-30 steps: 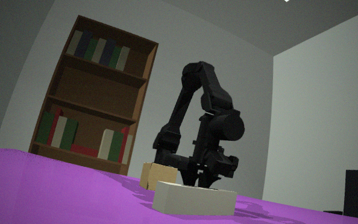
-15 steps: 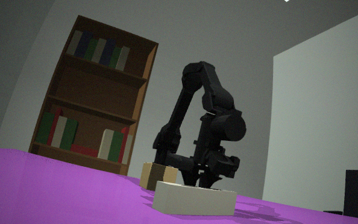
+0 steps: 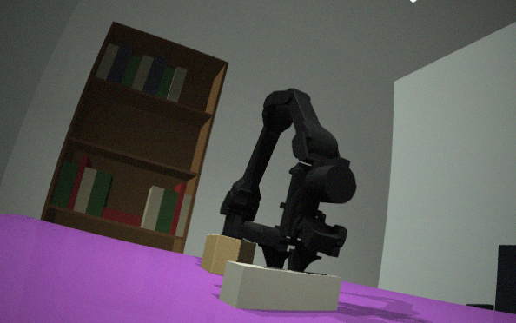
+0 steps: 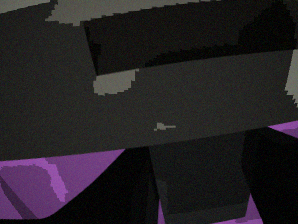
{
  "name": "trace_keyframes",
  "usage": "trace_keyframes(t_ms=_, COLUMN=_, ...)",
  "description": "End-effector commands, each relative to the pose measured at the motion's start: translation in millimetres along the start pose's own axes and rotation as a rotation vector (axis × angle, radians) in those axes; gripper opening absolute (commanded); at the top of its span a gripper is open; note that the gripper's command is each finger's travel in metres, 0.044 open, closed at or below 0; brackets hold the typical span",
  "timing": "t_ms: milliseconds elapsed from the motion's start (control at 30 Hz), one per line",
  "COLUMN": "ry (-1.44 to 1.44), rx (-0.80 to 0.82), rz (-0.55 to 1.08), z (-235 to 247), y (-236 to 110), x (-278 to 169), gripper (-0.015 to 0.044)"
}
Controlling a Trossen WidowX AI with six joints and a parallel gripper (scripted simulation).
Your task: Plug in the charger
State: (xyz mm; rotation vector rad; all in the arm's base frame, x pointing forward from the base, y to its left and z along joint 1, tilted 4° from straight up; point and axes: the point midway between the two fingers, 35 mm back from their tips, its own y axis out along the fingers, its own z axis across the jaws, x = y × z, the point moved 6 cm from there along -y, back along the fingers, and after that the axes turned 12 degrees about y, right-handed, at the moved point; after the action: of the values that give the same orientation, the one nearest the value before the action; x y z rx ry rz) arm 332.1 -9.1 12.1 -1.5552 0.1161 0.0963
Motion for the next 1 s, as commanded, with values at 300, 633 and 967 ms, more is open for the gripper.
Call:
trace_keyframes(t_ms=300, ry=0.0, rx=0.0, rz=-0.001, z=0.0, y=-0.4, x=0.5, gripper=0.0053)
trace_keyframes(t_ms=633, ry=0.0, rx=0.0, rz=-0.001, z=0.0, y=-0.4, x=0.5, gripper=0.0315)
trace_keyframes(t_ms=967, ry=0.0, rx=0.001, rz=-0.005, z=-0.3, y=-0.3, x=-0.7, gripper=0.044)
